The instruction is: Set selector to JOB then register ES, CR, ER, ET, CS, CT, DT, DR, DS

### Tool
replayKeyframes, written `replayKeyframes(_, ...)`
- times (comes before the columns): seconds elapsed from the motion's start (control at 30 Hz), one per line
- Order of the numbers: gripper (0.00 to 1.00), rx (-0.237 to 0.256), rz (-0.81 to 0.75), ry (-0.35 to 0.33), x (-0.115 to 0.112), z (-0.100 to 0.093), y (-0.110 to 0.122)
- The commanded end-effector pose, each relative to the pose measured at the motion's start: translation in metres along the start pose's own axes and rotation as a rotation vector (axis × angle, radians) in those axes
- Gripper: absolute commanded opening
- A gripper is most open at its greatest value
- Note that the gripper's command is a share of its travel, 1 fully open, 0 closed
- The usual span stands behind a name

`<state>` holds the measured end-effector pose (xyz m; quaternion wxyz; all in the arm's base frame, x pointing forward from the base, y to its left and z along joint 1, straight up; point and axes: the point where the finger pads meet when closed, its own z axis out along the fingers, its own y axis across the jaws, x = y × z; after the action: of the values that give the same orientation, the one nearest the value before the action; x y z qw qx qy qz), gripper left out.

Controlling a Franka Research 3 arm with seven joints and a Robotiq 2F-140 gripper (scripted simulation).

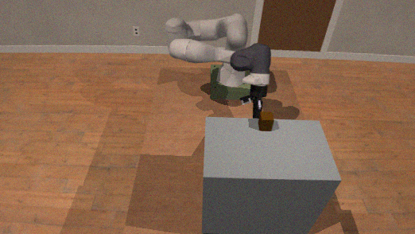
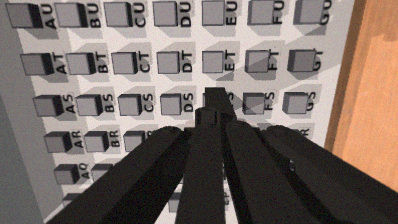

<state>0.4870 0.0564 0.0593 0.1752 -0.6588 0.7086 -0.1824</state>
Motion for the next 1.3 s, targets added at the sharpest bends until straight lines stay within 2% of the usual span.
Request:
replayKeyframes(0.0, 0.10, 0.003, -0.007, -0.003, -0.001, 0.000, -0.001)
replayKeyframes(0.5, 0.10, 0.003, -0.007, -0.003, -0.001, -0.004, -0.001)
replayKeyframes(1.27, 0.10, 0.003, -0.007, -0.002, -0.001, -0.022, -0.001)
